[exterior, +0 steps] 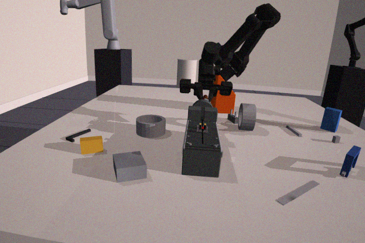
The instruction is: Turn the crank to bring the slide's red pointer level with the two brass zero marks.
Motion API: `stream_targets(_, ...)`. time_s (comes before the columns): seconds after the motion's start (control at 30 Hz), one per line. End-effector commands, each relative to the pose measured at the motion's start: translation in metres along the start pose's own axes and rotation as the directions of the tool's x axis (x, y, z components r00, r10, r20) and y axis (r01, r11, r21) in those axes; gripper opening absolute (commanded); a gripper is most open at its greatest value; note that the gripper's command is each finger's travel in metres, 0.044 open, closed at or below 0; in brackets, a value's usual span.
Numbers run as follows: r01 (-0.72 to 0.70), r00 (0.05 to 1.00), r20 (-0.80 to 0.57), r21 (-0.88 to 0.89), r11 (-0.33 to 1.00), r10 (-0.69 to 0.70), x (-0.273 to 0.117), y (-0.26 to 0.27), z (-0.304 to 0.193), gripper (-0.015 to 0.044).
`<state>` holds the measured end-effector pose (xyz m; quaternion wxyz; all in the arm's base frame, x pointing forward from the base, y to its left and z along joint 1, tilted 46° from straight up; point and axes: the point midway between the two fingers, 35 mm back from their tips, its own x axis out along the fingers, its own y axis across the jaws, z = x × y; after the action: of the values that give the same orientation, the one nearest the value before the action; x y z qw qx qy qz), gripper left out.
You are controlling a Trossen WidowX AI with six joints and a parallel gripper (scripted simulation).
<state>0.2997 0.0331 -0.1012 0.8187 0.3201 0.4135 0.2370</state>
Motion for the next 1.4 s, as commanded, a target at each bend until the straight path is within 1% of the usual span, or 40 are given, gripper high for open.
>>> stream_targets(0.0, 0.020, 1.000, 0.011, 0.009, 1.000, -0.021, -0.003, -0.009, 0.002, 0.0000)
stream_targets(1.37, 0.021, 1.000, 0.011, 0.008, 1.000, -0.021, 0.007, -0.035, -0.008, 0.0000)
